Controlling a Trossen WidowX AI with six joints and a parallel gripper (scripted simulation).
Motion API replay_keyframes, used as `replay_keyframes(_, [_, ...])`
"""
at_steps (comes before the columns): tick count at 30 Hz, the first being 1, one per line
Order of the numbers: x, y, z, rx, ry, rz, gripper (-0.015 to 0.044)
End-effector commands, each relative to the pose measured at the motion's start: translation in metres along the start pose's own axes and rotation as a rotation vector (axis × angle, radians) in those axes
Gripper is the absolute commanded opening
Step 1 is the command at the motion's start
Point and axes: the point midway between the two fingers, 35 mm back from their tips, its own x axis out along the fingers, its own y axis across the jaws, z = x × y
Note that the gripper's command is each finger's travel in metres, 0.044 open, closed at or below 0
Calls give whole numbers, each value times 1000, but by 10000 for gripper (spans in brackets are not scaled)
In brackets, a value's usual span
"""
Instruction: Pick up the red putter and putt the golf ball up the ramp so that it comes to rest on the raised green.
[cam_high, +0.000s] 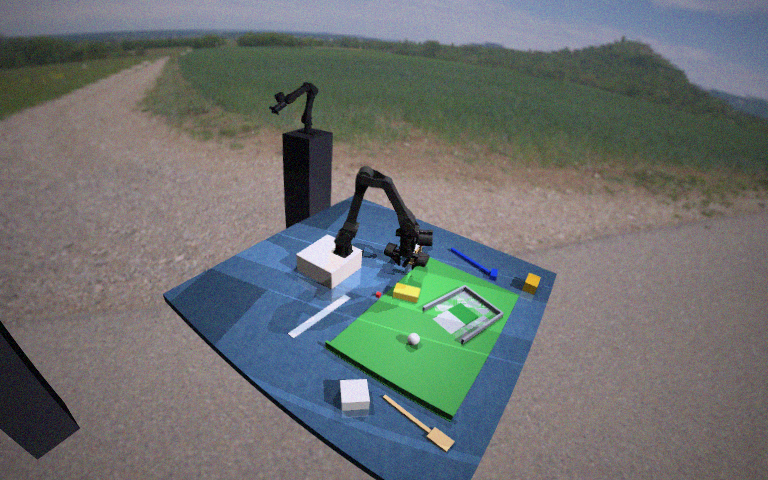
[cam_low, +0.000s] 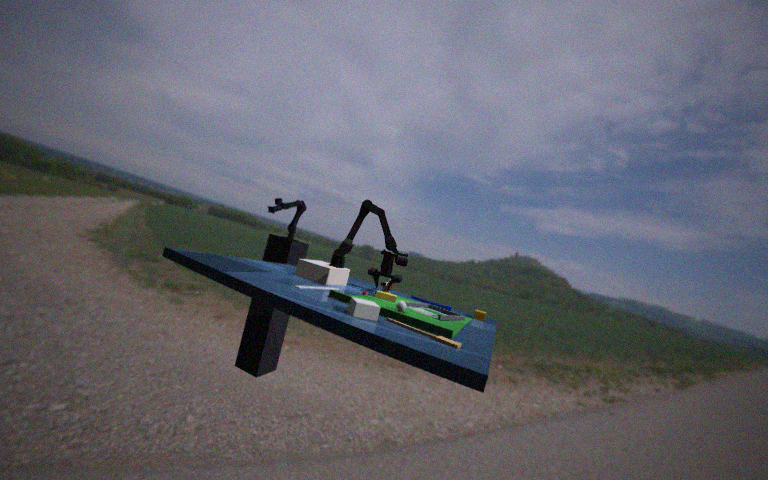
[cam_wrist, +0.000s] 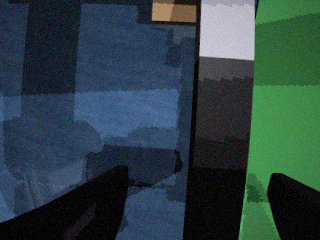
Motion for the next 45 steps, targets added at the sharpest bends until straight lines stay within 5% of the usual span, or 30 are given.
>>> replay_keyframes(1, [0,0,0,0,0,0,177])
replay_keyframes(7, [0,0,0,0,0,0,20])
replay_keyframes(10, [0,0,0,0,0,0,0])
replay_keyframes(17, [-11,-2,4,0,0,0,0])
replay_keyframes(29, [-96,-1,26,0,0,0,0])
replay_keyframes(45, [-106,-21,-29,354,45,-56,0])
